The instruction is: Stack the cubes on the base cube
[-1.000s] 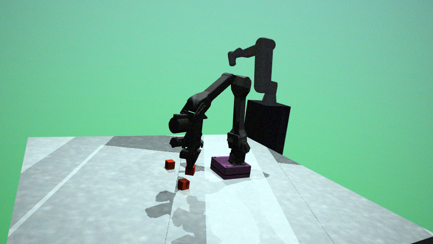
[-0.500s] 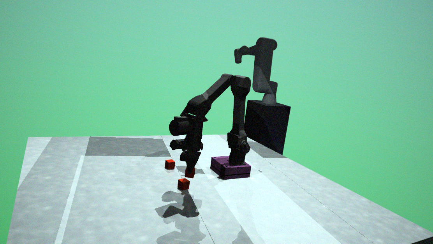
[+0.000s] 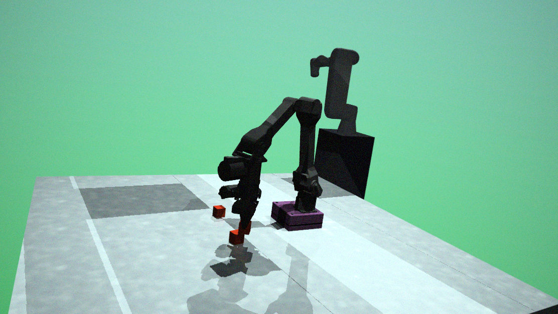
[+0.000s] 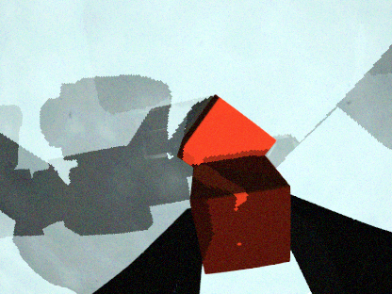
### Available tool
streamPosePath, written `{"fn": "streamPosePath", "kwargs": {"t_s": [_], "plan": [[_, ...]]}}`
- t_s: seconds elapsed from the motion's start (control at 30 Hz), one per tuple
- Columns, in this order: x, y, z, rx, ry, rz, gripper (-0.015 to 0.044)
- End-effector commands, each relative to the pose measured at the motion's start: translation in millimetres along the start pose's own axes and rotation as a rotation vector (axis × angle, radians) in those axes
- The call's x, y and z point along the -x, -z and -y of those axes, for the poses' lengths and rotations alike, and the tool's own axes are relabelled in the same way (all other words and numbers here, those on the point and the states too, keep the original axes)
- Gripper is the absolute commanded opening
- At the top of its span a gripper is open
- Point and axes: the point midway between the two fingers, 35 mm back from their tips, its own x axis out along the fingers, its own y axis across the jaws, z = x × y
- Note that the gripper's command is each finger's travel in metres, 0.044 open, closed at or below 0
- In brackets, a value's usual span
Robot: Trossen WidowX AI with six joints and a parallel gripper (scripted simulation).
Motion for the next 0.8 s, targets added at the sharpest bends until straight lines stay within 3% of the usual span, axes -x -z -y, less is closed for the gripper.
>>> {"fn": "streamPosePath", "kwargs": {"t_s": [0.0, 0.43, 0.57, 0.77], "plan": [[-1.4, -0.8, -0.1, 0.001, -0.002, 0.002, 0.0105], [-1.7, -0.8, -0.1, 0.0, -0.003, 0.001, 0.0105], [-1.7, -0.8, -0.1, 0.0, -0.003, 0.001, 0.0205], [0.1, -0.8, 0.0, 0.0, -0.002, 0.001, 0.0205]]}}
